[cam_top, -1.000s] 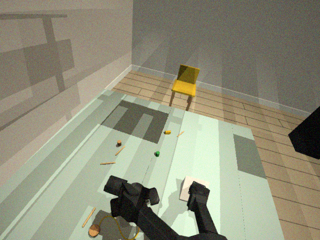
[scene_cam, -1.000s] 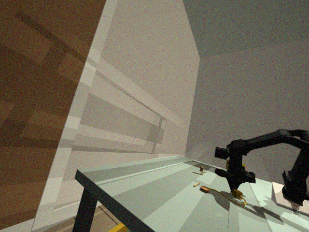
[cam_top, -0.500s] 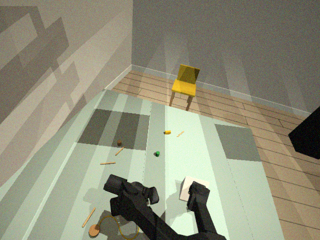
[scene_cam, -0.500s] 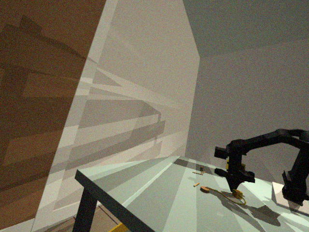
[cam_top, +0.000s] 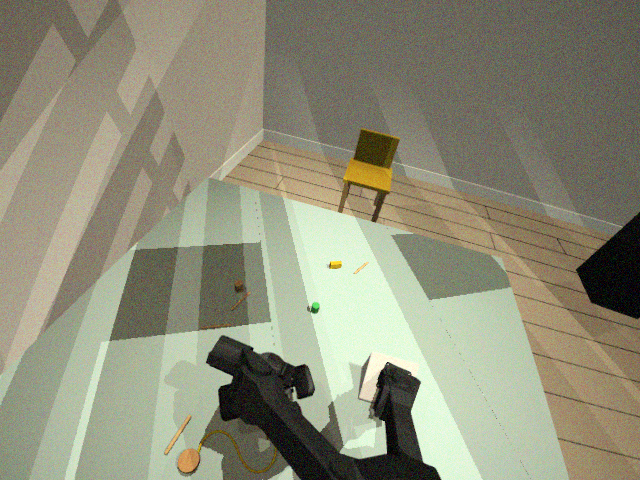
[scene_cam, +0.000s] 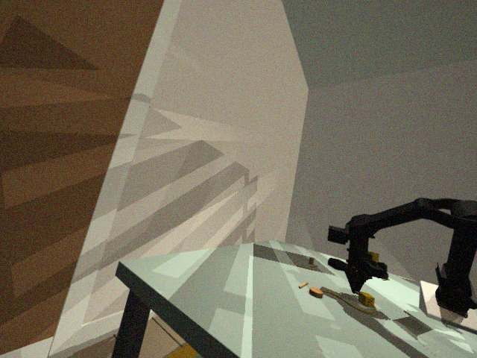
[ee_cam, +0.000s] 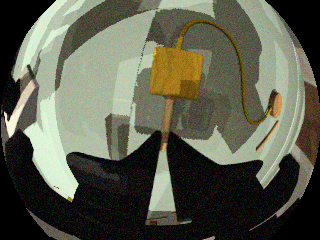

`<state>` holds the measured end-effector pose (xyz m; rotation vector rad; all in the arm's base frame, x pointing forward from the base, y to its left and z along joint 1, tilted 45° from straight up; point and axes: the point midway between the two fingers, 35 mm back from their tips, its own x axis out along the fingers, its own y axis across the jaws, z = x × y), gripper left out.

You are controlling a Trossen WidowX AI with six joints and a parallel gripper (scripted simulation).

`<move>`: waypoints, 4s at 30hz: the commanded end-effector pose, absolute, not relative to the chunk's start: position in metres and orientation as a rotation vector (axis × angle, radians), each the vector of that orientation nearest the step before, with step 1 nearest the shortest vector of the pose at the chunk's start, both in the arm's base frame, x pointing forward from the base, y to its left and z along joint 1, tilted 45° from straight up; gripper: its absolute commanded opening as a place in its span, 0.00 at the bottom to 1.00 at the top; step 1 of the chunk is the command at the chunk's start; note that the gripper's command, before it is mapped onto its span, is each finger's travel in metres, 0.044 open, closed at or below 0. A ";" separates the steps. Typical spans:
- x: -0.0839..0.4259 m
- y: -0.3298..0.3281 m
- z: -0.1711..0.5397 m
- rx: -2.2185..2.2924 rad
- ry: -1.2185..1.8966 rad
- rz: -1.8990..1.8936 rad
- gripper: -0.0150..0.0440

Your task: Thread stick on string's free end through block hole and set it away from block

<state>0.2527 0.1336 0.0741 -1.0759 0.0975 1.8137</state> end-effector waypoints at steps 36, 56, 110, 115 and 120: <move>0.285 0.109 0.046 -1.090 0.094 1.812 0.25; 0.298 0.097 0.036 -1.075 0.112 1.804 0.25; 0.316 0.024 0.091 -1.071 0.114 1.760 1.00; 0.316 0.024 0.091 -1.071 0.114 1.760 1.00; 0.316 0.024 0.091 -1.071 0.114 1.760 1.00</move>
